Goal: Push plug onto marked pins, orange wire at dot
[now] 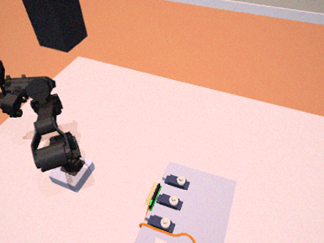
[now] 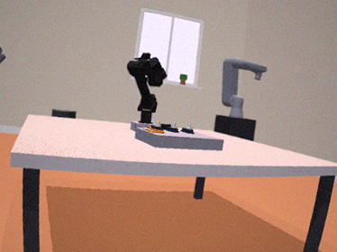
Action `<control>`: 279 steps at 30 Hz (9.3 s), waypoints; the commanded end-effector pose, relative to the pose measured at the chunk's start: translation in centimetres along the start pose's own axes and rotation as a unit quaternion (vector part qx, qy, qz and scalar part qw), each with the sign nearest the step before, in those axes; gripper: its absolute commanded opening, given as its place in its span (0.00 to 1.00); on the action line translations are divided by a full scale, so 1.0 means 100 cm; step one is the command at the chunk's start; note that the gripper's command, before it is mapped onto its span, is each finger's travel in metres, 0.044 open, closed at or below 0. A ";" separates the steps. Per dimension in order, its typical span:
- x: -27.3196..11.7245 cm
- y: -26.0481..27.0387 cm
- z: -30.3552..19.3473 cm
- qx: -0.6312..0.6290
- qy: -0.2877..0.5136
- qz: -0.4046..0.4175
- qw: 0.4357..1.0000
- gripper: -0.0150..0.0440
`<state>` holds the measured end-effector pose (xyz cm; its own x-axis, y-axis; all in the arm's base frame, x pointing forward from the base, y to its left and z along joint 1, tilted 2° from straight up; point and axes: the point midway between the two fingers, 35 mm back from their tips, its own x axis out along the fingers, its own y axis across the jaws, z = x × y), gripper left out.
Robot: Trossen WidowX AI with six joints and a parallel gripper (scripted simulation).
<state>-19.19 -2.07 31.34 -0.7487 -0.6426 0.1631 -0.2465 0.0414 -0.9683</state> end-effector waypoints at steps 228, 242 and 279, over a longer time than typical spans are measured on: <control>-0.414 0.041 0.476 0.171 0.378 -0.666 -0.620 0.25; -0.408 0.042 0.451 0.028 0.218 -0.734 -0.643 0.25; -0.385 0.057 0.382 -0.345 -0.244 -0.725 -0.544 0.25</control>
<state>32.48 -6.73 12.46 0.0392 -0.0281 -0.9988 0.9979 -0.0510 0.0406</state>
